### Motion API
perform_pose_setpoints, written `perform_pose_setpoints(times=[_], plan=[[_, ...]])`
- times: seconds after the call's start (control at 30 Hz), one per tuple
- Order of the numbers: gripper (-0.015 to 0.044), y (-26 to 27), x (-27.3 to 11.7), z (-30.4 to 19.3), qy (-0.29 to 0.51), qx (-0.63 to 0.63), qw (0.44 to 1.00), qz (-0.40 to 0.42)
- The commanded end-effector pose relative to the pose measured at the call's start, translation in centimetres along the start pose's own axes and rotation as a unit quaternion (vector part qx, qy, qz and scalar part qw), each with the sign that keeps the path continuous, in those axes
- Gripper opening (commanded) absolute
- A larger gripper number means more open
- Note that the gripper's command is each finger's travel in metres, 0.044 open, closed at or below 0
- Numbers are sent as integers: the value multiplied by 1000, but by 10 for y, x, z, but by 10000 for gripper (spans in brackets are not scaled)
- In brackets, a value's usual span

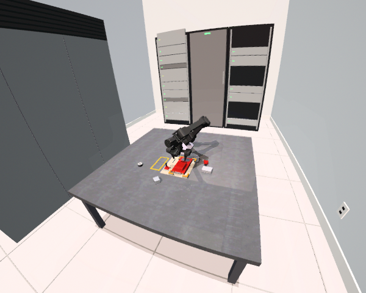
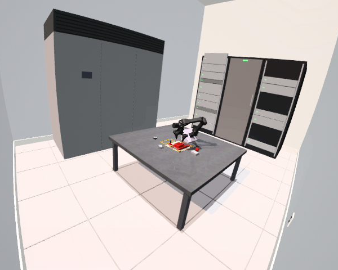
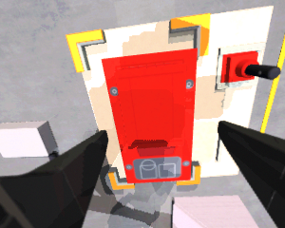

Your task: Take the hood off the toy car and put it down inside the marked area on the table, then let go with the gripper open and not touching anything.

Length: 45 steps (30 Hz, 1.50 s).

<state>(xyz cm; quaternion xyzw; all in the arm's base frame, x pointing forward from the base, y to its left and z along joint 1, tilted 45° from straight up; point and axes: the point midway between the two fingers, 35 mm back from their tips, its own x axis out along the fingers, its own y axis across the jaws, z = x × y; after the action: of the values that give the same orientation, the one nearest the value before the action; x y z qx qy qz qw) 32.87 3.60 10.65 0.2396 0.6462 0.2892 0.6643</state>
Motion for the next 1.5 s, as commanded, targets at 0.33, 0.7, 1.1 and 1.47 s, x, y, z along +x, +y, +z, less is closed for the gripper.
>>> perform_pose_setpoints(times=[0.33,0.7,1.1,1.47], plan=[[440,3,12,-1,1,1,1000,2],[440,3,21,-1,1,1,1000,2],[440,4,30,-2,1,1,1000,3],[440,5,38,-3,1,1,1000,3]])
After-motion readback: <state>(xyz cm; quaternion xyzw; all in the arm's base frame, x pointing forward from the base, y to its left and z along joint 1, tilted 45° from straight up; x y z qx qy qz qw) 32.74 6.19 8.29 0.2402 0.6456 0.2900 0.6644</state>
